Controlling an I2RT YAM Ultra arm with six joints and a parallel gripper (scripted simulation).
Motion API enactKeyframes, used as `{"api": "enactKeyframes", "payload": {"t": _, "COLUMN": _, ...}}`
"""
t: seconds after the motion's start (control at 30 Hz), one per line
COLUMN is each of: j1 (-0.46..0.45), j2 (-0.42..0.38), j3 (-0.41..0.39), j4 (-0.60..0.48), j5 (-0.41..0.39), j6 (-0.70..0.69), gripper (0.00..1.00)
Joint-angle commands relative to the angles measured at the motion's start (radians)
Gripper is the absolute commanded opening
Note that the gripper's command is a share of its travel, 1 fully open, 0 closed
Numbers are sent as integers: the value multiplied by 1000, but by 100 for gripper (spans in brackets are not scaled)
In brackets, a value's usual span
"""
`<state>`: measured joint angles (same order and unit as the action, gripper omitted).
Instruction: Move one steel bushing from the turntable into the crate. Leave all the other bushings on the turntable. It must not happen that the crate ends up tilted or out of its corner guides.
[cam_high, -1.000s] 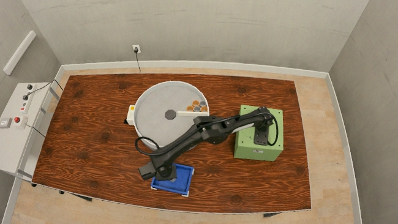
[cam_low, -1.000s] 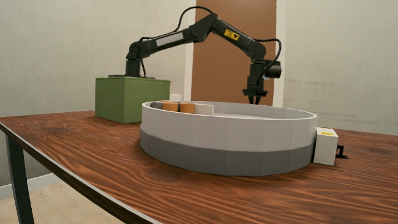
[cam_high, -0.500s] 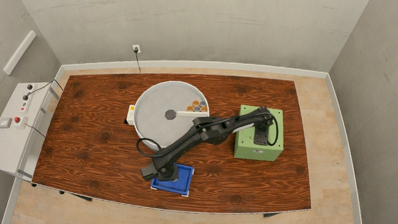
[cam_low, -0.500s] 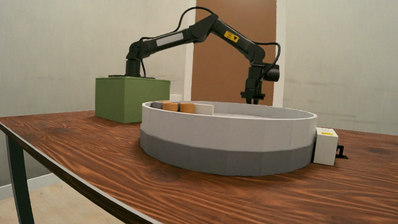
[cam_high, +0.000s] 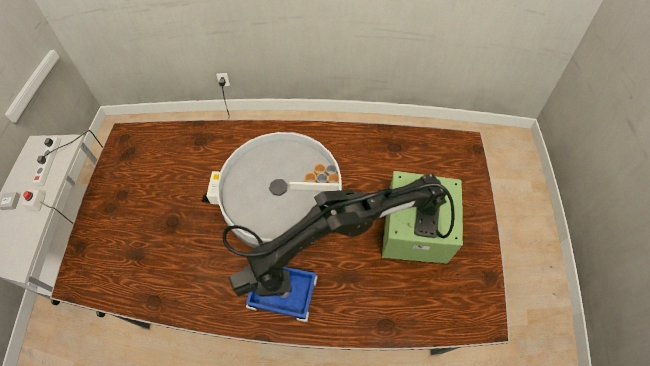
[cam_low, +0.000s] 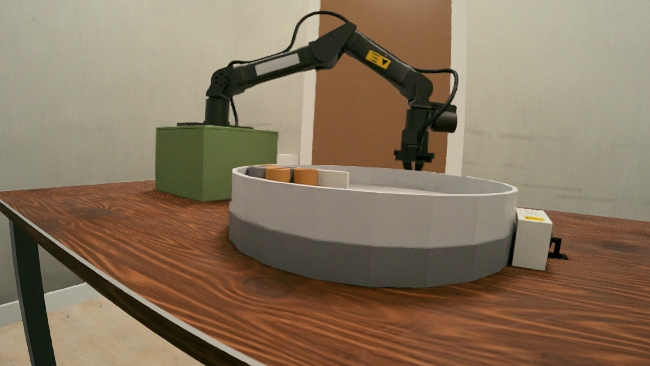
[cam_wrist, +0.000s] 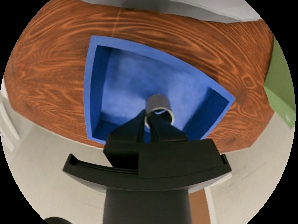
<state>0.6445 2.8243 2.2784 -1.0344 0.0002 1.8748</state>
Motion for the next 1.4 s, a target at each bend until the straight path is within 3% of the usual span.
{"api": "enactKeyframes", "payload": {"t": 0.0, "j1": 2, "j2": -40, "j3": 29, "j4": -8, "j5": 5, "j6": 6, "gripper": 0}}
{"api": "enactKeyframes", "payload": {"t": 0.67, "j1": 1, "j2": -39, "j3": 32, "j4": -12, "j5": 5, "j6": 5, "gripper": 0}}
{"api": "enactKeyframes", "payload": {"t": 0.83, "j1": -7, "j2": 13, "j3": 64, "j4": -28, "j5": 5, "j6": -1, "gripper": 0}}
{"api": "enactKeyframes", "payload": {"t": 1.37, "j1": -8, "j2": 0, "j3": 71, "j4": -32, "j5": 5, "j6": -2, "gripper": 0}}
